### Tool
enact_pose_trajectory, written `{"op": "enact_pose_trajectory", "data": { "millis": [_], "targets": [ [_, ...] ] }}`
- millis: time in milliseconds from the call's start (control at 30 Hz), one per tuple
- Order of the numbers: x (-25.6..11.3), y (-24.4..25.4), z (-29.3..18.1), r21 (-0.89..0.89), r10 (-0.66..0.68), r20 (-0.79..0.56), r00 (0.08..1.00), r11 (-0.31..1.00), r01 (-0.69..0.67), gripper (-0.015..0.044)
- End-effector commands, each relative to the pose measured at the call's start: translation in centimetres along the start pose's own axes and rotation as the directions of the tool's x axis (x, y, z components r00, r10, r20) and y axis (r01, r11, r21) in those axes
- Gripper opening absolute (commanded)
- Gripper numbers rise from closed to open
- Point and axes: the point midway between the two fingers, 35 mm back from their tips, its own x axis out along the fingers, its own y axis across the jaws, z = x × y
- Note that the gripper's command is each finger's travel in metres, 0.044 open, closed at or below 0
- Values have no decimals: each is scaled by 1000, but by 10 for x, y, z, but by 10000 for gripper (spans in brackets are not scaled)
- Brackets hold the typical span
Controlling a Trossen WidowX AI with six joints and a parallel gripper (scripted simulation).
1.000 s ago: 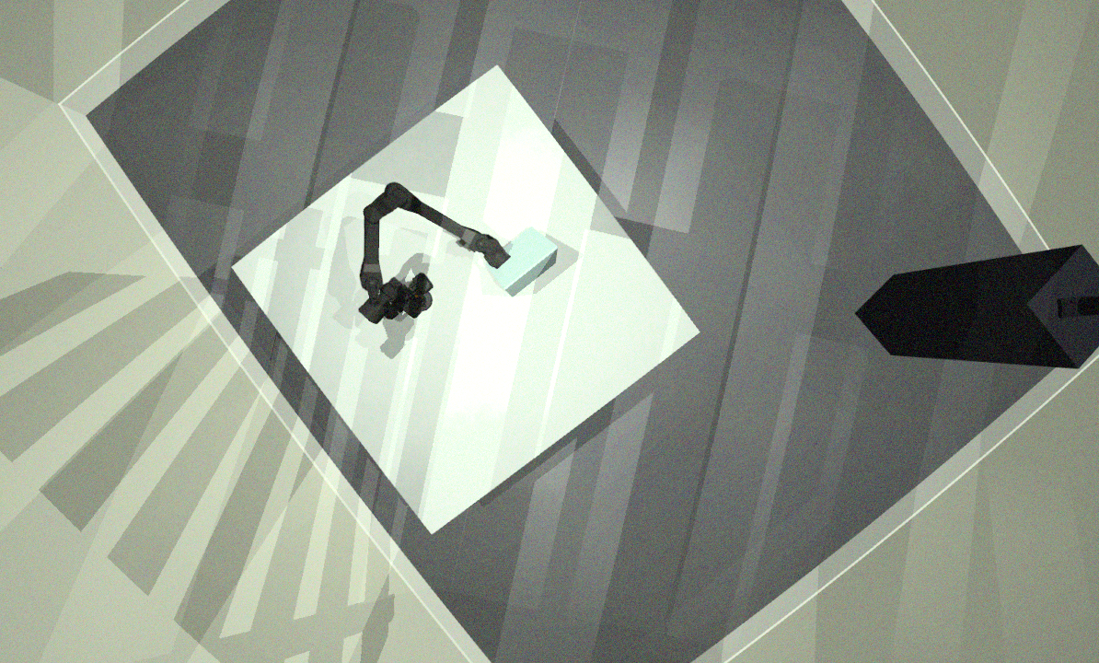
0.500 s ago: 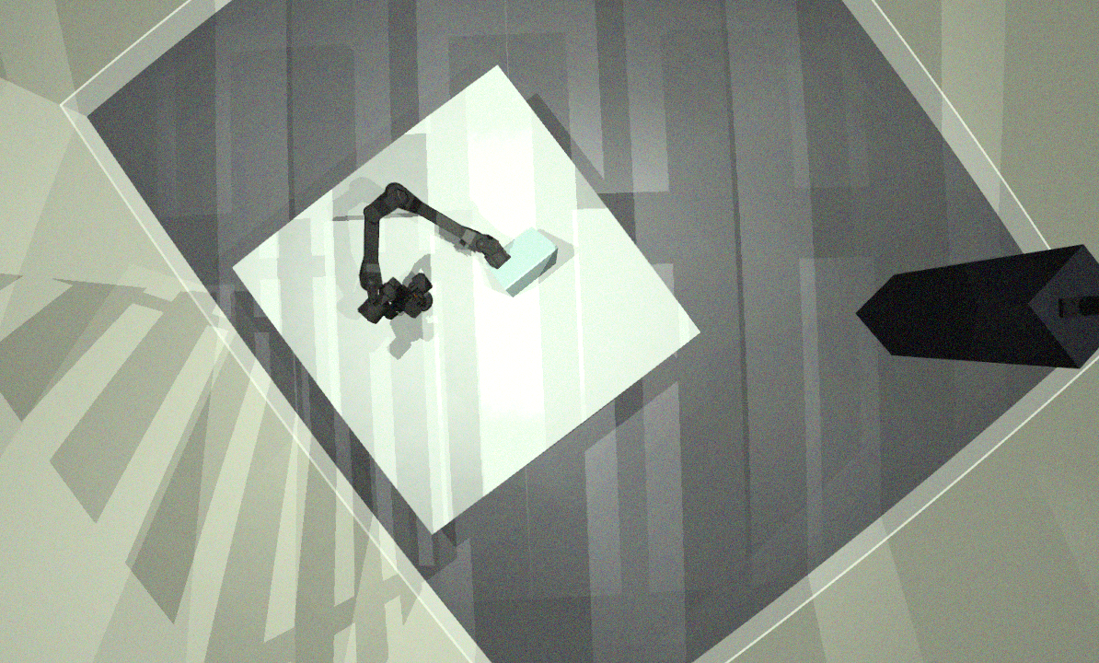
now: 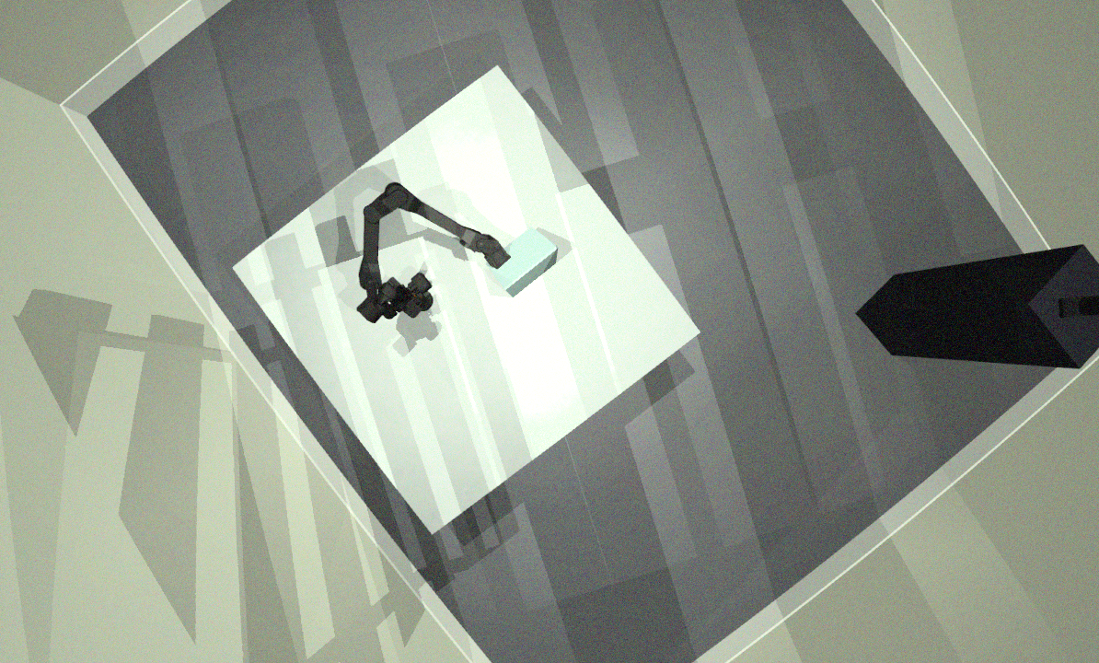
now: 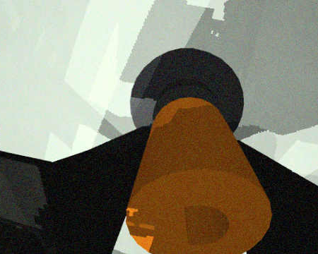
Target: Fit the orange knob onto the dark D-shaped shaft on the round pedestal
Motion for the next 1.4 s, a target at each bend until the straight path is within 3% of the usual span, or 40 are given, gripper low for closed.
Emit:
{"op": "enact_pose_trajectory", "data": {
  "millis": [0, 1367],
  "targets": [
    [0, -1, 0, -1, -3, -2, 1000, 1000, 3, 0],
    [-6, 1, 3, -54, -3, -2, 1000, 999, 3, 0]
  ]
}}
